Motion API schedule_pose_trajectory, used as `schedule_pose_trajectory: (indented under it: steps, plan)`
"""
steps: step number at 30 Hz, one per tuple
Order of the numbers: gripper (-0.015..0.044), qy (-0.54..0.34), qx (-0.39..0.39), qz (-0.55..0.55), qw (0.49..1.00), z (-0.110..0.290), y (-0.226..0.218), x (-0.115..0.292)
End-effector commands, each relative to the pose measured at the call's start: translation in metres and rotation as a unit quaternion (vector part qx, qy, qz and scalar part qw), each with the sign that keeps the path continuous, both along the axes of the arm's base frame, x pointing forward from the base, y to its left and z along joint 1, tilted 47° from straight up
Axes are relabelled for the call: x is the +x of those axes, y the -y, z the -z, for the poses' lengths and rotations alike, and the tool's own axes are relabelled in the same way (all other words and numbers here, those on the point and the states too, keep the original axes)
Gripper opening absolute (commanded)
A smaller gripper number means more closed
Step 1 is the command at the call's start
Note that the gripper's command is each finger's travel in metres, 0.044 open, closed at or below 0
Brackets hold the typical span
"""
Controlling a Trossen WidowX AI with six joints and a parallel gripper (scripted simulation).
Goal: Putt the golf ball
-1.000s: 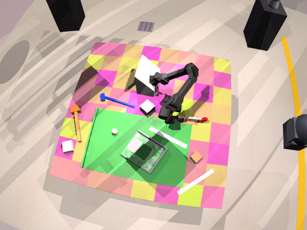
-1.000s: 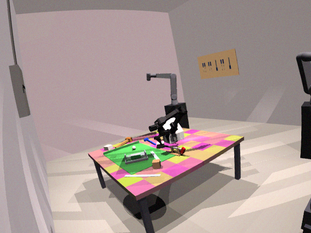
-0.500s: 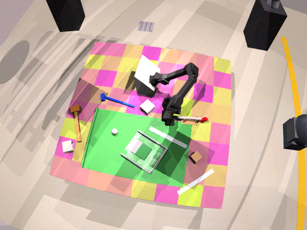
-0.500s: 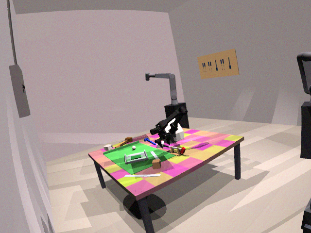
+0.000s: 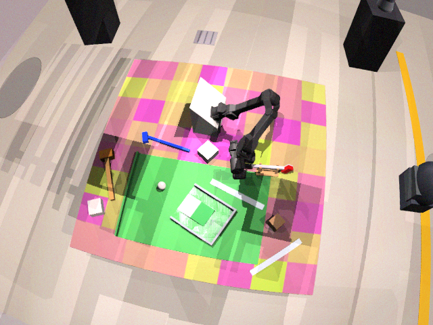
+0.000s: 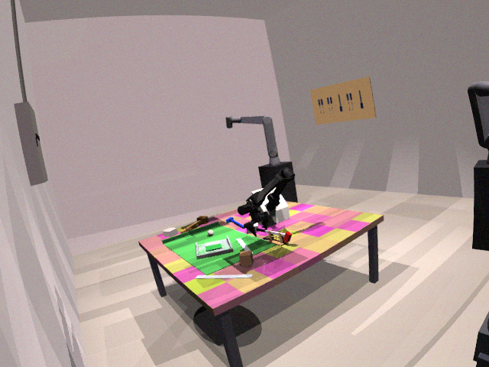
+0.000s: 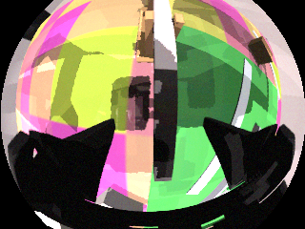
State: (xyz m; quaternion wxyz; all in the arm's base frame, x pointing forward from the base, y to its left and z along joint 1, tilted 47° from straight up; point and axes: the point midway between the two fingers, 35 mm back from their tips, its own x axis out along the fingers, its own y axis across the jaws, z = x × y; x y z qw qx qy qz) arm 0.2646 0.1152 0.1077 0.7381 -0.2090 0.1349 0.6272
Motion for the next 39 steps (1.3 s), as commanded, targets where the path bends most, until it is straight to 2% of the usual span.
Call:
schedule_pose_trajectory:
  steps: [1,3,18,25,39]
  plan:
    - [0.0440,-0.006,-0.001,0.001,1.000,0.005,-0.004,0.000]
    - [0.0440,-0.006,-0.001,0.001,1.000,0.006,-0.004,0.000]
    - [0.0046,-0.001,0.000,-0.001,1.000,0.002,-0.003,0.000]
    - [0.0000,-0.001,0.000,0.000,1.000,0.002,-0.002,0.000]
    - [0.0000,-0.004,-0.012,0.000,1.000,-0.024,0.036,-0.004]
